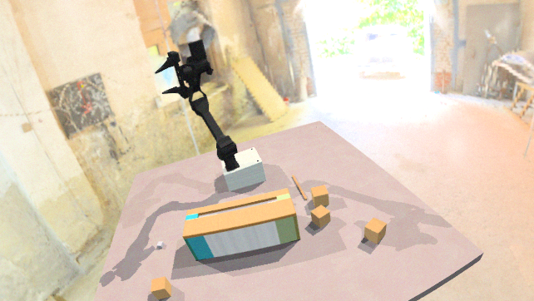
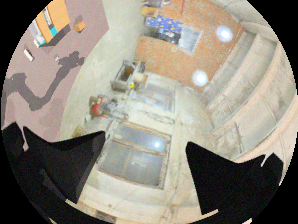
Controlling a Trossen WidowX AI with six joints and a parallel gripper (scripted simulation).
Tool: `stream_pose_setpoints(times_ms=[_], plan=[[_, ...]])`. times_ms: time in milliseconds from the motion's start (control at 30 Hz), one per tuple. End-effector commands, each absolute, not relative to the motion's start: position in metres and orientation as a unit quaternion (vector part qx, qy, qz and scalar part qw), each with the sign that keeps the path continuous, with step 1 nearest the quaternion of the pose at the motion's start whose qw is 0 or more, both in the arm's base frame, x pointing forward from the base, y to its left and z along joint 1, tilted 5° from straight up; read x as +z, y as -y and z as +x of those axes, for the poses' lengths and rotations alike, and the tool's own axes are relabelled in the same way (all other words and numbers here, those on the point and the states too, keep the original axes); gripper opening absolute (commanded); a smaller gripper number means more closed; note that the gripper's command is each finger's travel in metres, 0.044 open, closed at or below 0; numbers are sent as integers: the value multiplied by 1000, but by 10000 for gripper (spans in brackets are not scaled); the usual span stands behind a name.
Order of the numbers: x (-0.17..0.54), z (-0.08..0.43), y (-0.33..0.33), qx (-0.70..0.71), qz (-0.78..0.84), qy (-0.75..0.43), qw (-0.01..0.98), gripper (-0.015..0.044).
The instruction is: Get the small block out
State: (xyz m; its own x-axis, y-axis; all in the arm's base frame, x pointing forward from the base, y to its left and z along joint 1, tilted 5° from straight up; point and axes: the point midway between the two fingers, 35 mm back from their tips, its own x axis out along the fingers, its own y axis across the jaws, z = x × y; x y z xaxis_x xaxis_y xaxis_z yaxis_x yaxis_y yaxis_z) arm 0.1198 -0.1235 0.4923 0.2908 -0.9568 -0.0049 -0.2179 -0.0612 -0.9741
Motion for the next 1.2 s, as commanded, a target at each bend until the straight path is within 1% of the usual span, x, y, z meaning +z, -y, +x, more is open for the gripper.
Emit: stream_pose_setpoints(times_ms=[0, 33, 133, 300, 467, 633, 767, 900, 1033, 1167], plan=[[491, 122, 123, -369, -627, -465, 505, 400], [489, 131, 121, -368, -624, -456, 517, 400], [469, 175, 114, -358, -593, -415, 590, 400], [417, 242, 106, -321, -490, -380, 716, 400], [365, 283, 103, -292, -359, -386, 798, 400], [313, 308, 101, -279, -210, -410, 842, 400], [271, 321, 99, -284, -72, -437, 851, 400], [227, 328, 97, -303, 81, -466, 828, 400], [185, 327, 92, -333, 233, -494, 769, 400], [145, 322, 84, -378, 388, -514, 665, 400]])
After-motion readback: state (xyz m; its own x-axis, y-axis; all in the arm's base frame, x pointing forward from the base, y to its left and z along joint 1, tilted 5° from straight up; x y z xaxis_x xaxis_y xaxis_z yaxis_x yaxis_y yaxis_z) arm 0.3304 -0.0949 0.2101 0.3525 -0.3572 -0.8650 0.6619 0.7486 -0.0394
